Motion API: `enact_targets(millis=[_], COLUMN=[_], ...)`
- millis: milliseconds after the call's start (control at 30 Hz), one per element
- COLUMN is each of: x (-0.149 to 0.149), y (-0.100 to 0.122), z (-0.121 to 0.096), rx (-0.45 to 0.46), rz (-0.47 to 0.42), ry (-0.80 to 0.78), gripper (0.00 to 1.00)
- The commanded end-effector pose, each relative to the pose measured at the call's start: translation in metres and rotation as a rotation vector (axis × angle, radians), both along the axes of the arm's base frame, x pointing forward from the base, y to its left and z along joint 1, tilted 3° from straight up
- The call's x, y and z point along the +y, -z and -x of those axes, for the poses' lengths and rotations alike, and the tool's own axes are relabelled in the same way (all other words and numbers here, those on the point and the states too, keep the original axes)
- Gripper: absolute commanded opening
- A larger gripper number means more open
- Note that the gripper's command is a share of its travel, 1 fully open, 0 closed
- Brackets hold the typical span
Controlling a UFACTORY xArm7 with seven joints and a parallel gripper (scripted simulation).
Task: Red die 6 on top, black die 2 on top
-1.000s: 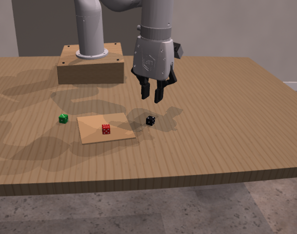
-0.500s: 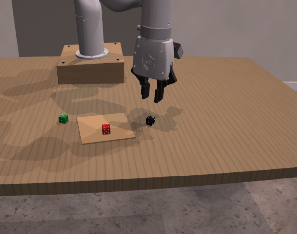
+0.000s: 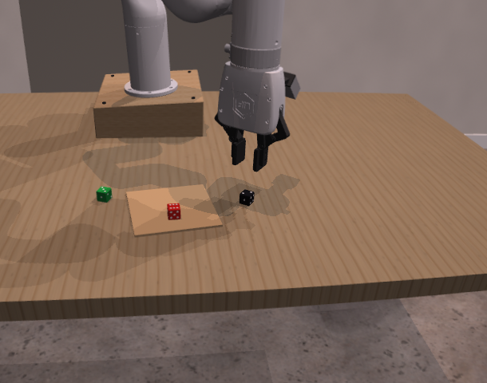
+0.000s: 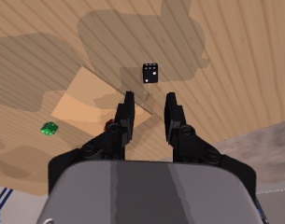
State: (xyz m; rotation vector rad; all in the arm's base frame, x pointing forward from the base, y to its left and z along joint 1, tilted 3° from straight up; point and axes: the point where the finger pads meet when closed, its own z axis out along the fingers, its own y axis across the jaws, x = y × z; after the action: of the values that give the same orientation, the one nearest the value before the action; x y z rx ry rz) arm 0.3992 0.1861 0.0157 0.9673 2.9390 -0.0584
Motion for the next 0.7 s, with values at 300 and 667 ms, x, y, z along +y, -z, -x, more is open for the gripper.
enact_targets(millis=[300,667], x=[0.000,-0.001], y=[0.013,0.027], z=[-0.002,-0.002], rx=[-0.003,-0.003], rz=[-0.001,-0.001], ry=[-0.001,-0.001], gripper=[0.36,0.36])
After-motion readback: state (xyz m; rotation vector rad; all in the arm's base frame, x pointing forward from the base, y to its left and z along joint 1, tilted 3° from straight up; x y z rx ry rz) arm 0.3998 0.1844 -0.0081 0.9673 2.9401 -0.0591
